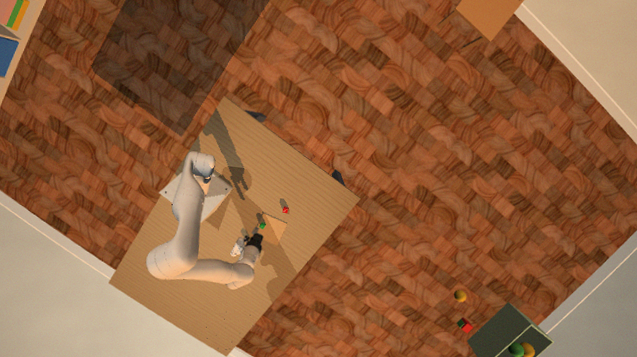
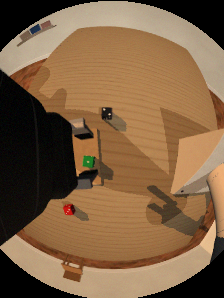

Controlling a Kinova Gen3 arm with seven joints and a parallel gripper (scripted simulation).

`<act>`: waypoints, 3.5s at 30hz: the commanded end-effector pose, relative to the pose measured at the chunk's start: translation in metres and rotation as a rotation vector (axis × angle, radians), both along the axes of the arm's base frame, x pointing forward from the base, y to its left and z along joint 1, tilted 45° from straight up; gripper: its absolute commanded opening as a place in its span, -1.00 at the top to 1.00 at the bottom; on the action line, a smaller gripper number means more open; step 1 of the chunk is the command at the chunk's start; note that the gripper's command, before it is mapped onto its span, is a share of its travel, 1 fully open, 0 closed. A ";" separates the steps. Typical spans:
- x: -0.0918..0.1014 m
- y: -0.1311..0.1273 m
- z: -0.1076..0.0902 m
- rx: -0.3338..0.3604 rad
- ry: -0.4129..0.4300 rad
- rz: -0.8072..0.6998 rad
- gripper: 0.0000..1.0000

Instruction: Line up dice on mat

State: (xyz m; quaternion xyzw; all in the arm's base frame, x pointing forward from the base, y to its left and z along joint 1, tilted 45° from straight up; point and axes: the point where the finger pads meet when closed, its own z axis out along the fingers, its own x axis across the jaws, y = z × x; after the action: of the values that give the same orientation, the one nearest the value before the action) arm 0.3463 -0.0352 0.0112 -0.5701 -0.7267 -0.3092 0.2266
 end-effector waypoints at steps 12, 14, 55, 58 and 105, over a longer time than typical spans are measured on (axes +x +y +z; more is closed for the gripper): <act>-0.016 -0.021 -0.029 0.012 -0.290 0.305 -1.00; -0.018 -0.025 -0.034 0.012 -0.356 0.370 -1.00; -0.014 -0.065 -0.080 -0.052 -1.023 0.988 -0.57; -0.014 -0.065 -0.080 -0.052 -1.023 0.988 -0.57; -0.014 -0.060 -0.085 -0.051 -1.023 0.988 -0.57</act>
State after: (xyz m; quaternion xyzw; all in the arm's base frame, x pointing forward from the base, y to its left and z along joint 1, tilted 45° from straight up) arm 0.3325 -0.0971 -0.0732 0.0370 -0.9226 -0.3816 -0.0430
